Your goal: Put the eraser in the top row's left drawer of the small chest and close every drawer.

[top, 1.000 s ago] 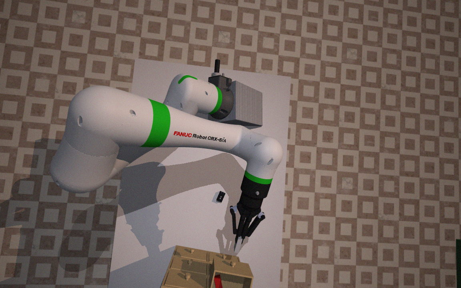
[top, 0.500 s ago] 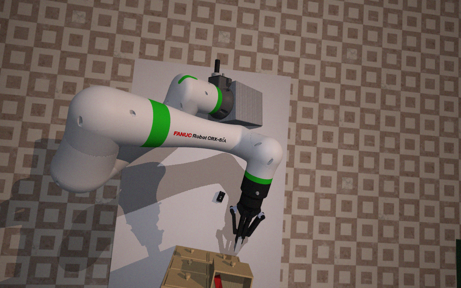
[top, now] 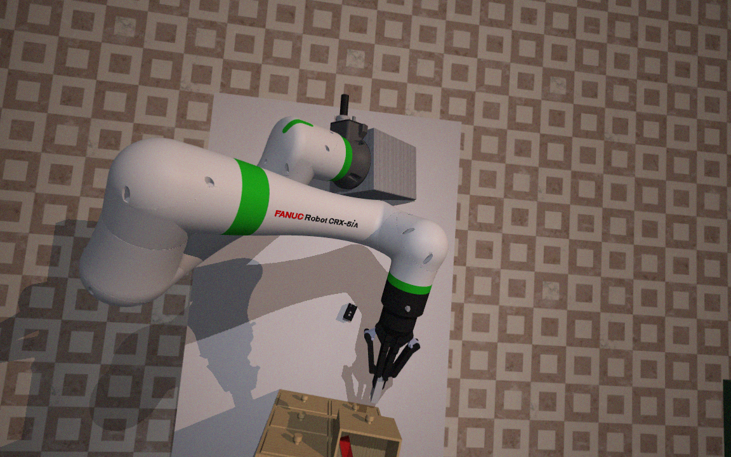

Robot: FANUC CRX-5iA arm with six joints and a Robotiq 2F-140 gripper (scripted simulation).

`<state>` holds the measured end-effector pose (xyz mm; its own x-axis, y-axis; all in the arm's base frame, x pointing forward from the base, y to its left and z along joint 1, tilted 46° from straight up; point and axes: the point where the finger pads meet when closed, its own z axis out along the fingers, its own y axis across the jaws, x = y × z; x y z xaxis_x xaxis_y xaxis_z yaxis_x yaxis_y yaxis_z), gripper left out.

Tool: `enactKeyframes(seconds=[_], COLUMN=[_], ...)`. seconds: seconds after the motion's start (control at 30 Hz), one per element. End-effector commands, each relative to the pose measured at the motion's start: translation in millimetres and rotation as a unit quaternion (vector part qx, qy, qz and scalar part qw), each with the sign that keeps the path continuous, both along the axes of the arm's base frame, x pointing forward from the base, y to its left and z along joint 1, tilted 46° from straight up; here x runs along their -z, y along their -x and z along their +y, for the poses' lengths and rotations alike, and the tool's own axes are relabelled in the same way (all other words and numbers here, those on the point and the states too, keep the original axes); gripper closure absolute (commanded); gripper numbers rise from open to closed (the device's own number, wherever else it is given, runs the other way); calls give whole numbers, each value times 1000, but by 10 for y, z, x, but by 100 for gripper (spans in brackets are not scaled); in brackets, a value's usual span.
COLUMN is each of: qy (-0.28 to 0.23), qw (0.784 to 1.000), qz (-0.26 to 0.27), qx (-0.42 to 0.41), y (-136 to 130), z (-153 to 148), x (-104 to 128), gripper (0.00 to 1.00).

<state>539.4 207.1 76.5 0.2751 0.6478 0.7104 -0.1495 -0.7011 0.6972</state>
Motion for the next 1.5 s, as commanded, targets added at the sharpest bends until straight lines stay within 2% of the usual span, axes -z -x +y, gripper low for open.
enactKeyframes(seconds=[0.0,0.97,1.47], qy=[0,0,0], qw=[1000,1000,1000], qz=[0,0,0], qx=[0,0,0], y=[-16,-320,-592], z=[1,-17,-33], x=[-3,-50,-92], gripper=[100,100,100])
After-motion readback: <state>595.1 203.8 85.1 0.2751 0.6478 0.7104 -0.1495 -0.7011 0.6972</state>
